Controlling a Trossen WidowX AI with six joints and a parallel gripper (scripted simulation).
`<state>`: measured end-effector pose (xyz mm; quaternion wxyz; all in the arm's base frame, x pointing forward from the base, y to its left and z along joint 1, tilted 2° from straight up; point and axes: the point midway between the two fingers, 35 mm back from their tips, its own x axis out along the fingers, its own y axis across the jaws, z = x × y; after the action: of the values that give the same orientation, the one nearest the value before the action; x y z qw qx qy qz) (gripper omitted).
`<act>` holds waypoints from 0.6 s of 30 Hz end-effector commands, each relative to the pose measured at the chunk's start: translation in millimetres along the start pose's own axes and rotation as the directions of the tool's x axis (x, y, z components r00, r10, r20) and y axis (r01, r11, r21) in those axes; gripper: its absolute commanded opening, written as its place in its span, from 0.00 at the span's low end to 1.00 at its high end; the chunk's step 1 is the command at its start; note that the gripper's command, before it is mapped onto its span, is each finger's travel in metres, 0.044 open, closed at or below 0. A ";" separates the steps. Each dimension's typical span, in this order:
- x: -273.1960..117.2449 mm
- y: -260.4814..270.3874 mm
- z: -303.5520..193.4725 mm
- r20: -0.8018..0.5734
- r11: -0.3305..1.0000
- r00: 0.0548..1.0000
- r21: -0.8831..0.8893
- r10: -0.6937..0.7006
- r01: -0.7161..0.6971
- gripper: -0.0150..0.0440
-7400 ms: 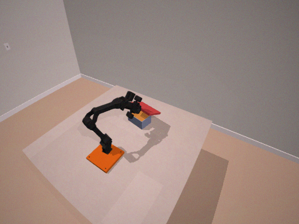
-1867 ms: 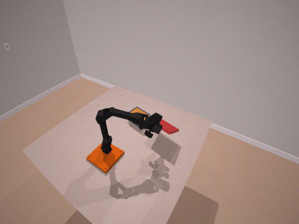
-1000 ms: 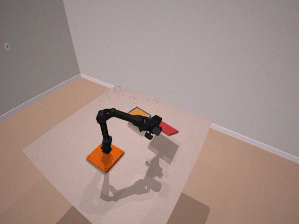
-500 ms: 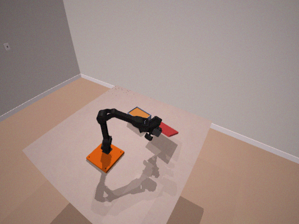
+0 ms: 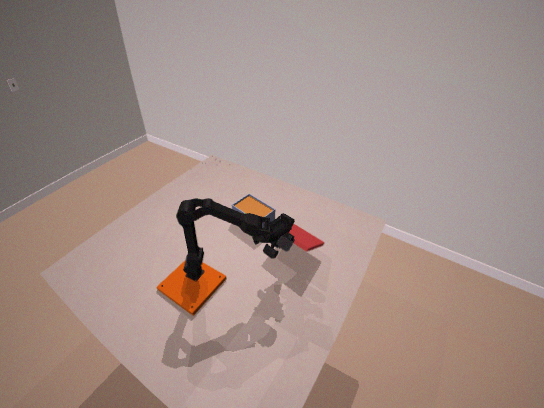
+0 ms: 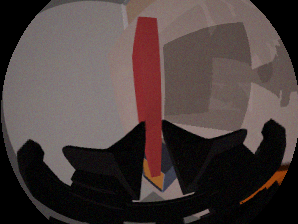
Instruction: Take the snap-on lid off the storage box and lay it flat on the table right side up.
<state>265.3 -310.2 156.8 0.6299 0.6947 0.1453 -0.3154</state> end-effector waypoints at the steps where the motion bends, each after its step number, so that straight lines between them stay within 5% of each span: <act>1: 2.0 -1.4 0.4 0.001 1.000 1.000 0.001 0.004 -0.004 0.25; 18: 10.8 -11.9 0.4 0.001 1.000 1.000 0.001 0.004 -0.004 0.25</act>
<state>265.8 -310.1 142.5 0.6304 0.6945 0.1455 -0.3149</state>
